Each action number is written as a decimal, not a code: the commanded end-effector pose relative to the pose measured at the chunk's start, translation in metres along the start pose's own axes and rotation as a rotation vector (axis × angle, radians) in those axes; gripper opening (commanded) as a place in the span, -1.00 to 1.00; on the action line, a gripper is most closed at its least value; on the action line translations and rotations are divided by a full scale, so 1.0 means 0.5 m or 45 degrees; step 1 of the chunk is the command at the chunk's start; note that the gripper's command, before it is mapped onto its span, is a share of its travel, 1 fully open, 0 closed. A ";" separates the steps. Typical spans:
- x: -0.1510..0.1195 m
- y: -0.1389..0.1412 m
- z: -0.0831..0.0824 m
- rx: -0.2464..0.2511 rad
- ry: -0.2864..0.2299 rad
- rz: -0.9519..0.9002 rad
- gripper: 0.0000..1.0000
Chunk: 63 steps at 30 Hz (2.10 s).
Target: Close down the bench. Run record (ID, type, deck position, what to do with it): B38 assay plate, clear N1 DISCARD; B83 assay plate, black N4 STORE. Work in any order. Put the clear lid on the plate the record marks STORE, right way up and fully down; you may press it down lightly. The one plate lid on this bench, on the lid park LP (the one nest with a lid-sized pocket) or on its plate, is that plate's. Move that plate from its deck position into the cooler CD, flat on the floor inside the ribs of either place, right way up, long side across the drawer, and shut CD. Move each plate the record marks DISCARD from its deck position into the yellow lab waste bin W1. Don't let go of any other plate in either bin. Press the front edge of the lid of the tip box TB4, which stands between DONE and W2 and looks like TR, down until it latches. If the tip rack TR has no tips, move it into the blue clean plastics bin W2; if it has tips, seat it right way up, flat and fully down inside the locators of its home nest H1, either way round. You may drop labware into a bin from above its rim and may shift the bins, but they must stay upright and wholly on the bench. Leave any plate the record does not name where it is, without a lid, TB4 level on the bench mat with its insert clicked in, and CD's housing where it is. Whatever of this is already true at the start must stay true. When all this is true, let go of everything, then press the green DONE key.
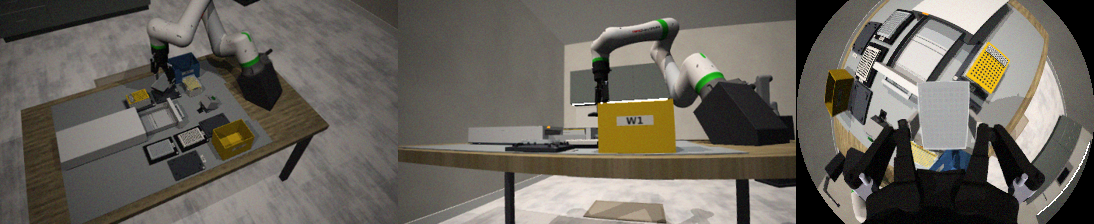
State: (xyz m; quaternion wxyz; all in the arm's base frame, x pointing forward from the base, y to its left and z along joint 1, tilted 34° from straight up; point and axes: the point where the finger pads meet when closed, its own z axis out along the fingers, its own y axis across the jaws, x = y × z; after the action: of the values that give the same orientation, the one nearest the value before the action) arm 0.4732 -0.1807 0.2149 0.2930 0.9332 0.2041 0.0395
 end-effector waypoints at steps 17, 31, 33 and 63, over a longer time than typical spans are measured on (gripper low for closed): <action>0.083 -0.044 -0.001 0.005 0.002 -0.751 -1.00; 0.140 -0.075 -0.001 0.005 0.003 -1.217 -1.00; 0.149 -0.080 -0.001 0.005 0.003 -1.217 -1.00; 0.276 -0.149 -0.002 0.005 0.003 -1.217 -1.00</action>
State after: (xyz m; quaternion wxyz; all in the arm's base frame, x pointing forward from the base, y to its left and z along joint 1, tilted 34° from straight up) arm 0.5706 -0.0712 0.1679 0.2764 0.7352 0.6110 -0.0992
